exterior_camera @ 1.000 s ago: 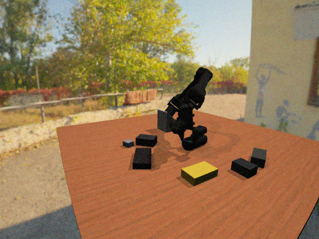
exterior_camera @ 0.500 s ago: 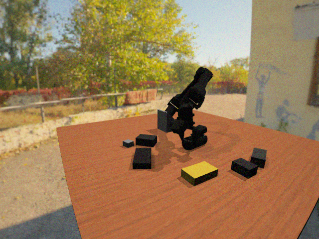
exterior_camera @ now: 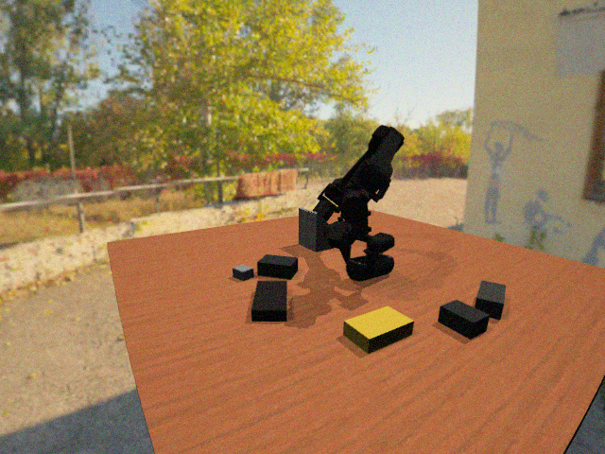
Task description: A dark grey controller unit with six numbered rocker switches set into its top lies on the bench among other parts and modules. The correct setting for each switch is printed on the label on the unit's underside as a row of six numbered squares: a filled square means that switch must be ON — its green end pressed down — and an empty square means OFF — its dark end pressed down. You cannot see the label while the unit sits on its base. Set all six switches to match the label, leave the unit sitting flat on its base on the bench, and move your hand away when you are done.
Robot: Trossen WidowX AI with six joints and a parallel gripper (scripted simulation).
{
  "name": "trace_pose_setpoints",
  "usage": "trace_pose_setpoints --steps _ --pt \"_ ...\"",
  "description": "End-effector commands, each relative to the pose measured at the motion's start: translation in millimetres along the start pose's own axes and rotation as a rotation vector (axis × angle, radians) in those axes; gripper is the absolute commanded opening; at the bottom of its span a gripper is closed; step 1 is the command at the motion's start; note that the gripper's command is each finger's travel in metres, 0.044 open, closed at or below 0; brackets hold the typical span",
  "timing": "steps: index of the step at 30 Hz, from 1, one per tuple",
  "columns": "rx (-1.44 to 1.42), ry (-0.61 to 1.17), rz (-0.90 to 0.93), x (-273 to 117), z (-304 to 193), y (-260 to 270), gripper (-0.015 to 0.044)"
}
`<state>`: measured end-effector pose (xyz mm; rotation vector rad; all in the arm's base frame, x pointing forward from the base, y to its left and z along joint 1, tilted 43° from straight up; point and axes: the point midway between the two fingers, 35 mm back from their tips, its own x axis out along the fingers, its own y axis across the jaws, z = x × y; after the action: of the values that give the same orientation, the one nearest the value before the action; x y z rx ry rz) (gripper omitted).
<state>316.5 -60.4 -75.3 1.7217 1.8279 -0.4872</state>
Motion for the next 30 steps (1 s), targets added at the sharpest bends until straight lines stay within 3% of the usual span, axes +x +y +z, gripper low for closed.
trace_pose_setpoints --steps 1,30 --pt "0.008 -0.007 0.001 -3.9 -3.6 -0.3 0.0336" --pt "0.009 -0.069 0.000 -21.5 -19.7 -0.2 0.0336"
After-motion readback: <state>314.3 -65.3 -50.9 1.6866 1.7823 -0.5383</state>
